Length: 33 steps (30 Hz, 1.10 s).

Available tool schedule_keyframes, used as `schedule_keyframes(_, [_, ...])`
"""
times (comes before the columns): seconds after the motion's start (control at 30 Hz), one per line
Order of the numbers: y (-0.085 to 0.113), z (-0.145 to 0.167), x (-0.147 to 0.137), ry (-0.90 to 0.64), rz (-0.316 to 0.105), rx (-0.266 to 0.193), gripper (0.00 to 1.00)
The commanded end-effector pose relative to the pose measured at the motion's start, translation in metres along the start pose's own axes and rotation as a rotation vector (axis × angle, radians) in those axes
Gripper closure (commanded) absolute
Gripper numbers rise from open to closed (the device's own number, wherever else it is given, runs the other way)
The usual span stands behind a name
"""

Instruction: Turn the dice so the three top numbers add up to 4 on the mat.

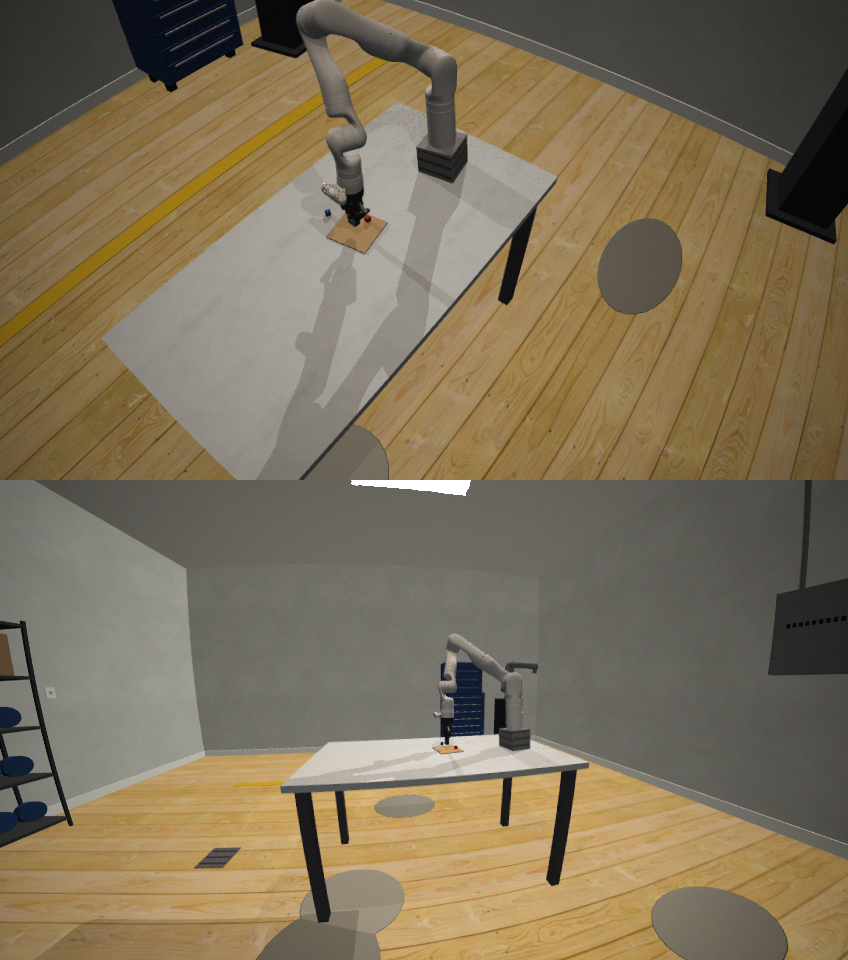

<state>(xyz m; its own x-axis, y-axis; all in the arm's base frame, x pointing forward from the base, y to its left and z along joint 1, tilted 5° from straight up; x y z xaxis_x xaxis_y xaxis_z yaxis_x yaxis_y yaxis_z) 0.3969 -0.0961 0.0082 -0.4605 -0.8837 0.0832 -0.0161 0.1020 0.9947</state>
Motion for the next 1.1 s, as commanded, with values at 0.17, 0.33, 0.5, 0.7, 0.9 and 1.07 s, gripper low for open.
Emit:
schedule_keyframes(0.17, [-0.019, 0.005, -0.004, 0.008, -0.001, -0.015, 0.89])
schedule_keyframes(0.33, [-0.021, 0.005, -0.004, 0.008, -0.001, -0.015, 0.89])
schedule_keyframes(0.5, [-0.021, 0.005, -0.004, 0.008, -0.001, -0.015, 0.89])
schedule_keyframes(0.7, [-0.021, 0.005, -0.004, 0.008, -0.001, -0.015, 0.89])
schedule_keyframes(0.9, [-0.021, 0.005, -0.004, 0.008, -0.001, -0.015, 0.89])
schedule_keyframes(1.07, [-0.021, 0.005, -0.004, 0.008, -0.001, -0.015, 0.89])
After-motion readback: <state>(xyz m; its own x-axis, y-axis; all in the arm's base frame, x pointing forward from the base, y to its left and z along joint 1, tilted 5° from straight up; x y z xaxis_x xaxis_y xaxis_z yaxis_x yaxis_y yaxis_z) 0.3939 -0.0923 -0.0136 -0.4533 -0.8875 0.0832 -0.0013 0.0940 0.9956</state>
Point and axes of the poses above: the point where the finger pads meet when closed, its own y axis back along the fingers, its own x axis across the jaws, z = x × y, the point moved 6 cm from there along y, back along the fingers, and after that the axes turned 14 degrees about -y, right-handed, at the moved point
